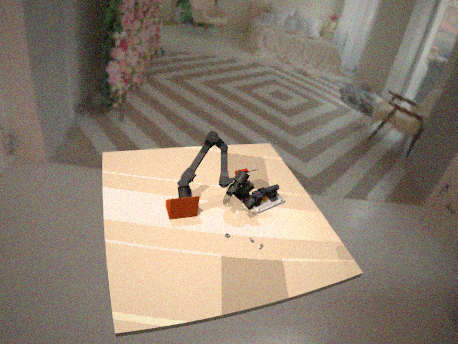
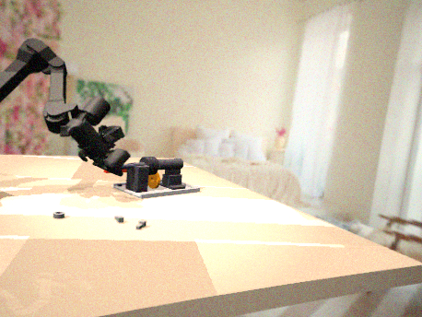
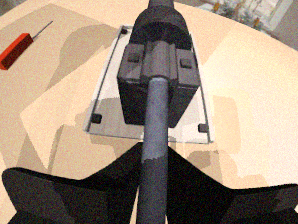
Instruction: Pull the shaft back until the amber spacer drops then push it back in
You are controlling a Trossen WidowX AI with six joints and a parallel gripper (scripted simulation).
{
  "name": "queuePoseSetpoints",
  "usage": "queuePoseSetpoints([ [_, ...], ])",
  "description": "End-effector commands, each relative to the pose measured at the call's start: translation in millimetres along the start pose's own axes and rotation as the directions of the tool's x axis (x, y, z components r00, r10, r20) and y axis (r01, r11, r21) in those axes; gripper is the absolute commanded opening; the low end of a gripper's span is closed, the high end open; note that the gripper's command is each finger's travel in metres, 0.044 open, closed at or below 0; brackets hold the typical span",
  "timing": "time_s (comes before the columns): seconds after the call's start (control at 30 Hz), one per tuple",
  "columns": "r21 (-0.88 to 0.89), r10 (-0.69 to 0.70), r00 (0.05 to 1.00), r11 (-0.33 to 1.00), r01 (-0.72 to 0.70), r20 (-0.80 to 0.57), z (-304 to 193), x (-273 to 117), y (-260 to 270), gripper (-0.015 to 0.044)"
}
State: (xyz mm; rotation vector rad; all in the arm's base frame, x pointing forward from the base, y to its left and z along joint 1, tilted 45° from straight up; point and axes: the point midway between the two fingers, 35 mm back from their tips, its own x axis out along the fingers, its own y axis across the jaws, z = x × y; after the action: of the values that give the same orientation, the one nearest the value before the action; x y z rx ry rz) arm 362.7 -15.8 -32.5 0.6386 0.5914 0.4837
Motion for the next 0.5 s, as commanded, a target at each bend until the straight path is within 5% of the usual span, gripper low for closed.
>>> queuePoseSetpoints([
  [0.0,-0.003,0.004,1.0,1.0,-0.004,-0.001,-1.0,-0.7,0.5,0.0],
  [0.47,0.0,0.0,1.0,1.0,0.0,0.0,-0.6,-0.5,0.0,0.0],
])
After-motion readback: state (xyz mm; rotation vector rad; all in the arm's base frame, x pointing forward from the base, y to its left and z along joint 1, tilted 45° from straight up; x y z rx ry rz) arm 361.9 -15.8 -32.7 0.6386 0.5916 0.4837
